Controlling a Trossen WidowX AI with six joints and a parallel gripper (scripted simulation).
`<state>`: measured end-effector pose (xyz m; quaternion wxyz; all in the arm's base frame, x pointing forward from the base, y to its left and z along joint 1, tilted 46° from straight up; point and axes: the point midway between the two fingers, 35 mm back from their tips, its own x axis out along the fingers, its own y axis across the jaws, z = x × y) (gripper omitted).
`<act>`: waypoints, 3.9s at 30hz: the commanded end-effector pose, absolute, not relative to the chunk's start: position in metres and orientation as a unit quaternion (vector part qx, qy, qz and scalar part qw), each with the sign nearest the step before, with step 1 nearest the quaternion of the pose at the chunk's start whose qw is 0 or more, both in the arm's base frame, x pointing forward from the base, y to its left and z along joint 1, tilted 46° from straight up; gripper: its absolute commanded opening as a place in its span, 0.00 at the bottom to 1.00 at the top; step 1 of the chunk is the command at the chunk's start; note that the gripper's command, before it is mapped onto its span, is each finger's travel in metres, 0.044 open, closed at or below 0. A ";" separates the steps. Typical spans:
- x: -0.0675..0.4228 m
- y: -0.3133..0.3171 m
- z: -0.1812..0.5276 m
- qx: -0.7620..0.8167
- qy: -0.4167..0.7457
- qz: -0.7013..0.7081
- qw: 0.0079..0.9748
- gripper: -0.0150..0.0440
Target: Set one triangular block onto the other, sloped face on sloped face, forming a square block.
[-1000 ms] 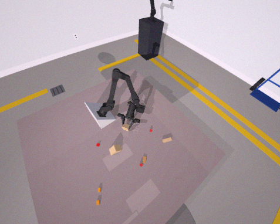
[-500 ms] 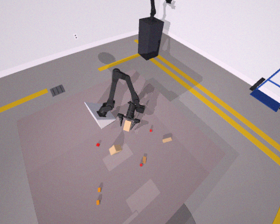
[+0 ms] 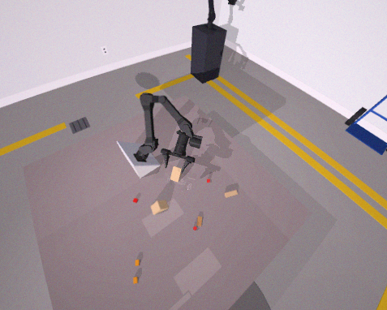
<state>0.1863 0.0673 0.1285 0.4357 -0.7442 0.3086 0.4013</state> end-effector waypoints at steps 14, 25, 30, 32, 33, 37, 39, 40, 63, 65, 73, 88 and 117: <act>0.249 0.068 0.103 -0.617 0.441 0.471 0.450 1.00; 0.312 0.043 0.029 -0.443 0.550 0.518 0.483 1.00; 0.313 0.043 0.026 -0.440 0.551 0.518 0.484 1.00; 0.312 0.043 0.011 -0.440 0.551 0.518 0.484 1.00; 0.311 0.044 -0.001 -0.440 0.552 0.518 0.484 1.00; 0.304 0.044 -0.045 -0.439 0.552 0.519 0.483 1.00; 0.298 0.045 -0.065 -0.439 0.552 0.519 0.483 1.00; 0.296 0.045 -0.070 -0.439 0.552 0.519 0.483 1.00; 0.294 0.044 -0.070 -0.442 0.551 0.519 0.481 0.82; 0.294 0.044 -0.070 -0.442 0.551 0.519 0.481 0.73; 0.294 0.044 -0.070 -0.442 0.551 0.519 0.481 0.61; 0.300 0.012 -0.040 -0.443 0.551 0.518 0.481 0.25; 0.292 -0.031 -0.011 -0.427 0.451 0.626 0.472 0.25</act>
